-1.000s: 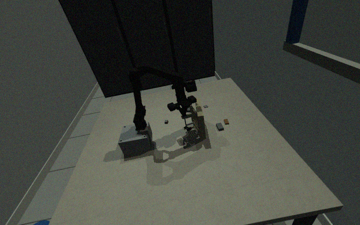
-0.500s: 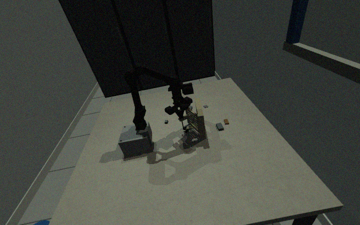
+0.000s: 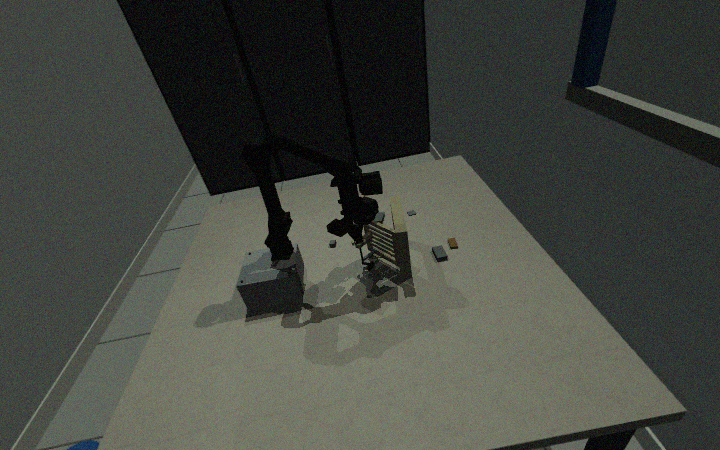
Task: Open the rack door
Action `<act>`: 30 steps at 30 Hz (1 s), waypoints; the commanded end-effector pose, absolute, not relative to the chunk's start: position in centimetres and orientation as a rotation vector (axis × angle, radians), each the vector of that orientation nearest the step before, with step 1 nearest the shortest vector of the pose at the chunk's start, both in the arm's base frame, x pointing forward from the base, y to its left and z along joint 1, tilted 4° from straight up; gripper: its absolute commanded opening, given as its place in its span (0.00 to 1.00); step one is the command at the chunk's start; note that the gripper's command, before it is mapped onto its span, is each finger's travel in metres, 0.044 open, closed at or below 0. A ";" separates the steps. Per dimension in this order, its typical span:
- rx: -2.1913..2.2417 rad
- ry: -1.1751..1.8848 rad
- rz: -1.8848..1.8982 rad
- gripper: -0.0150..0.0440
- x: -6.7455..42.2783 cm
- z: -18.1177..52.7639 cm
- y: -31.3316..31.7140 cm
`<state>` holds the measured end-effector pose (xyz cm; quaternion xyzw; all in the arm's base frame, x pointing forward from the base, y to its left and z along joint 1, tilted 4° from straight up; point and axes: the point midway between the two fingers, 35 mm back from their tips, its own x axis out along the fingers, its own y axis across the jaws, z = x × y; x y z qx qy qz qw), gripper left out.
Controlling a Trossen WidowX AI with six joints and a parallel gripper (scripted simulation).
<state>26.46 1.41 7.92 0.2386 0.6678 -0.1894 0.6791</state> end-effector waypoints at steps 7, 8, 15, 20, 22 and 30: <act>0.411 1.512 -0.298 0.29 26.1 7.7 -0.1; 0.400 1.513 -0.288 0.29 26.0 7.7 -0.3; 0.322 1.520 -0.214 0.29 25.8 7.6 -1.6; 0.266 1.524 -0.162 0.29 25.8 7.6 -2.5; 0.244 1.525 -0.142 0.29 25.7 7.6 -2.8; 0.155 1.528 -0.059 0.29 25.8 7.5 -4.3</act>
